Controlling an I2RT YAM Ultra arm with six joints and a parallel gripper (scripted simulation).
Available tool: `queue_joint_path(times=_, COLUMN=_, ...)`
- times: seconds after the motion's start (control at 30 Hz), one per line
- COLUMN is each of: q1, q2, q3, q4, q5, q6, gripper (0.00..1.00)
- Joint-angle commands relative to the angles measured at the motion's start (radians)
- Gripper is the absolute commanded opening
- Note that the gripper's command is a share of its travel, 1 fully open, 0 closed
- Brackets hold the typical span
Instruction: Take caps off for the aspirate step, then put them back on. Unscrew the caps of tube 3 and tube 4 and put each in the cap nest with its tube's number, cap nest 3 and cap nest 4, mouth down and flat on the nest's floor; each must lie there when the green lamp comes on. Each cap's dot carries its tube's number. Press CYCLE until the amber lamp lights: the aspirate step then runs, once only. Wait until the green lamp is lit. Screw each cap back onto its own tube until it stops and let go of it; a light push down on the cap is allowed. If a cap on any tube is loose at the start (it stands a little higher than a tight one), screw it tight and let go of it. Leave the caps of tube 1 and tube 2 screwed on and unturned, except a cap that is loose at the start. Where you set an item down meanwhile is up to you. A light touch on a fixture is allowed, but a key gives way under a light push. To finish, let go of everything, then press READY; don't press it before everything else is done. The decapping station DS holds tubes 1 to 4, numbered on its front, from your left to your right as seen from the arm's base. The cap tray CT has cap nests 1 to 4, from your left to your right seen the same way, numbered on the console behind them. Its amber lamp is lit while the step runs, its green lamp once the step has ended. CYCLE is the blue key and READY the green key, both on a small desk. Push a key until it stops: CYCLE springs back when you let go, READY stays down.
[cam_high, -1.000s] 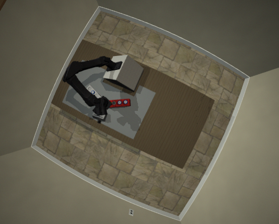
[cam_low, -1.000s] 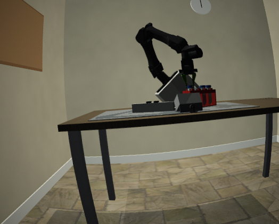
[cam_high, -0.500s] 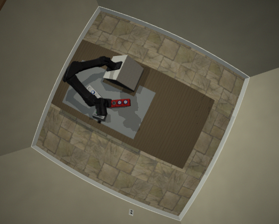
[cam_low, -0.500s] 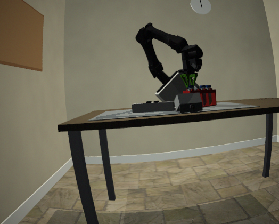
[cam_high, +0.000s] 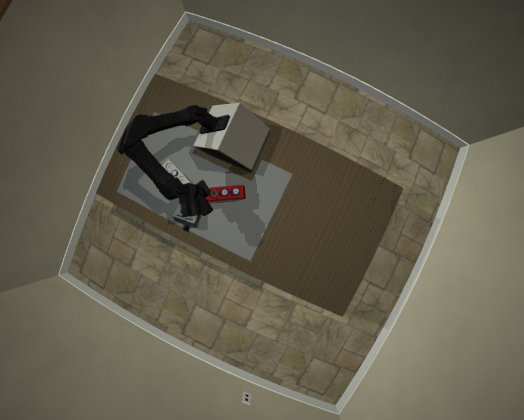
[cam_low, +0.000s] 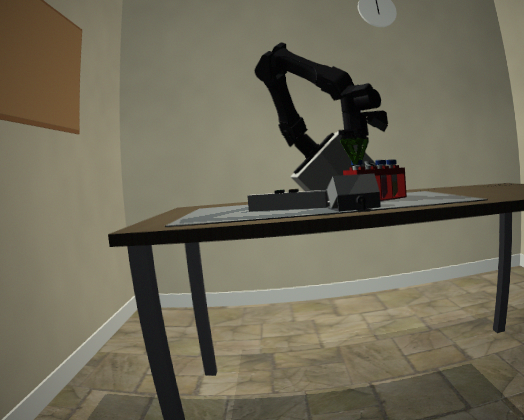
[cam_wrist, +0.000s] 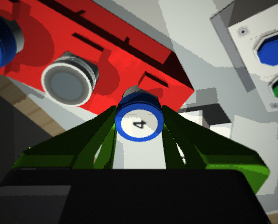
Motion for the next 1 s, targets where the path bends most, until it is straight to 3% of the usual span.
queue_joint_path(times=0.0, q1=0.008, q2=-0.005, q3=0.005, q4=0.0, q5=0.002, q6=-0.26, gripper=0.0)
queue_joint_path(times=0.1, q1=0.008, q2=-0.005, q3=0.005, q4=0.0, q5=0.002, q6=-0.31, gripper=0.0)
queue_joint_path(times=0.6, q1=0.008, q2=-0.006, q3=0.005, q4=-0.001, q5=0.002, q6=-1.06, gripper=0.0)
queue_joint_path(times=0.93, q1=0.008, q2=-0.006, q3=0.005, q4=-0.001, q5=0.002, q6=-1.132, gripper=0.0)
queue_joint_path(times=0.97, q1=0.008, q2=-0.006, q3=0.005, q4=-0.001, q5=0.002, q6=-1.132, gripper=0.49)
